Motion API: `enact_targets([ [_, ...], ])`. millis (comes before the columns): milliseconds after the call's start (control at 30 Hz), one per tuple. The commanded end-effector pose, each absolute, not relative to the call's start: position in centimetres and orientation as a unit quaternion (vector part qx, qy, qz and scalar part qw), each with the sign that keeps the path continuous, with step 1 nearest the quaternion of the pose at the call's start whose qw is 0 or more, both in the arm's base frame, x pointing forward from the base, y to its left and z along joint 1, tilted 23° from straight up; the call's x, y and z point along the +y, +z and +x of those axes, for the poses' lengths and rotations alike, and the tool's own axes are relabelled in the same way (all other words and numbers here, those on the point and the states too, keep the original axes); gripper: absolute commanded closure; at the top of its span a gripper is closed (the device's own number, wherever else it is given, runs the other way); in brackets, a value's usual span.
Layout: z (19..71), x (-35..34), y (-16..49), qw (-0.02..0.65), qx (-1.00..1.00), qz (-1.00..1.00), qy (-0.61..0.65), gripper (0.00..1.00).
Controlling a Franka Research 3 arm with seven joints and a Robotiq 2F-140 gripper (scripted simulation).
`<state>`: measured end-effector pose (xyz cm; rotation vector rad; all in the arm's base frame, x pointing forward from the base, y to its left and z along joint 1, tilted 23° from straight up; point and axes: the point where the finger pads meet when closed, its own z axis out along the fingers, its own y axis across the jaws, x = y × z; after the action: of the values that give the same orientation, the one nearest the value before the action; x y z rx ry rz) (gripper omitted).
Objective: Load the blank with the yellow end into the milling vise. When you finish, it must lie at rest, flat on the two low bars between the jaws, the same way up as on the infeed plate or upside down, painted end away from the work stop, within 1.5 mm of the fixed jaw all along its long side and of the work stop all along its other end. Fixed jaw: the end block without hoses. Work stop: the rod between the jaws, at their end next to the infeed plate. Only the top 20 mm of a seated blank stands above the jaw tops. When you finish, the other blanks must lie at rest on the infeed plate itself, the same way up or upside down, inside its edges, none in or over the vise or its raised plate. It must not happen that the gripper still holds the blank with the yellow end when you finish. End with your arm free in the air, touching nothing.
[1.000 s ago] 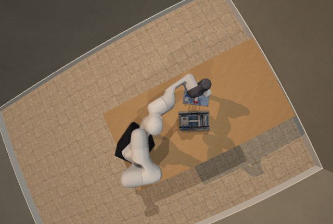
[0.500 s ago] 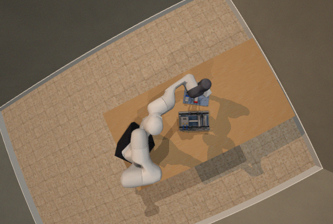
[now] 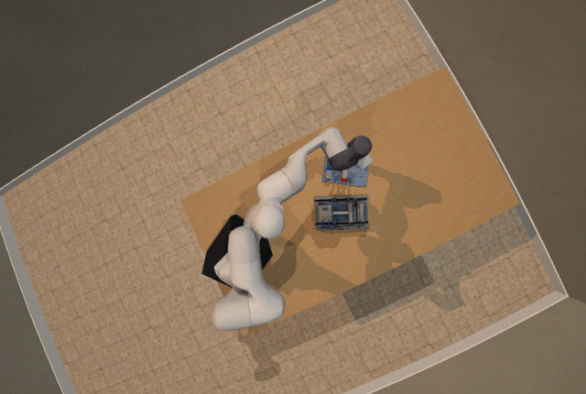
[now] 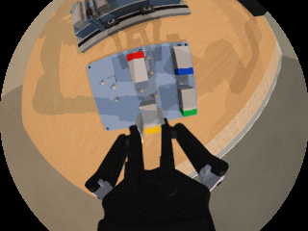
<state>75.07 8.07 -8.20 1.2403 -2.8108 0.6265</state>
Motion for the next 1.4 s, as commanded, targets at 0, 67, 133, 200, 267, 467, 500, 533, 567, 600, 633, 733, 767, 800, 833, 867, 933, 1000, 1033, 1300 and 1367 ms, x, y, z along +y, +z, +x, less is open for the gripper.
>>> enact_targets([
  [0,74.4,7.3,-6.8,0.014,-0.898,0.391,0.203,1.0],
  [67,74.4,7.3,-6.8,0.014,-0.898,0.391,0.203,1.0],
  [133,74.4,7.3,-6.8,0.014,-0.898,0.391,0.203,1.0],
  [200,74.4,7.3,-6.8,0.014,-0.898,0.391,0.203,1.0],
  [267,74.4,7.3,-6.8,0.014,-0.898,0.391,0.203,1.0],
  [467,74.3,8.0,-5.3,0.013,-0.898,0.39,0.202,1.0],
  [500,74.2,8.3,-4.7,0.013,-0.898,0.39,0.202,1.0],
  [533,74.1,8.5,-4.2,0.014,-0.898,0.391,0.203,1.0],
  [567,74.1,8.5,-4.2,0.014,-0.898,0.391,0.203,1.0],
  [600,74.1,8.5,-4.2,0.014,-0.898,0.391,0.203,1.0],
  [633,74.1,8.5,-4.2,0.014,-0.898,0.391,0.203,1.0],
  [733,74.1,8.5,-4.2,0.014,-0.898,0.391,0.203,1.0],
  [767,74.1,8.5,-4.2,0.014,-0.898,0.391,0.203,1.0],
  [800,74.1,8.5,-4.2,0.014,-0.898,0.391,0.203,1.0],
  [833,74.1,8.5,-4.2,0.014,-0.898,0.391,0.203,1.0],
  [867,74.1,8.5,-4.2,0.014,-0.898,0.391,0.203,1.0],
  [933,74.1,8.5,-4.2,0.014,-0.898,0.391,0.203,1.0],
  [1000,74.0,9.0,-3.2,0.012,-0.899,0.389,0.202,1.0],
  [1033,73.9,9.2,-2.6,0.013,-0.898,0.39,0.202,1.0],
  [1300,73.7,9.6,-1.5,0.014,-0.898,0.391,0.203,1.0],
  [1367,73.7,9.6,-1.5,0.014,-0.898,0.391,0.203,1.0],
])
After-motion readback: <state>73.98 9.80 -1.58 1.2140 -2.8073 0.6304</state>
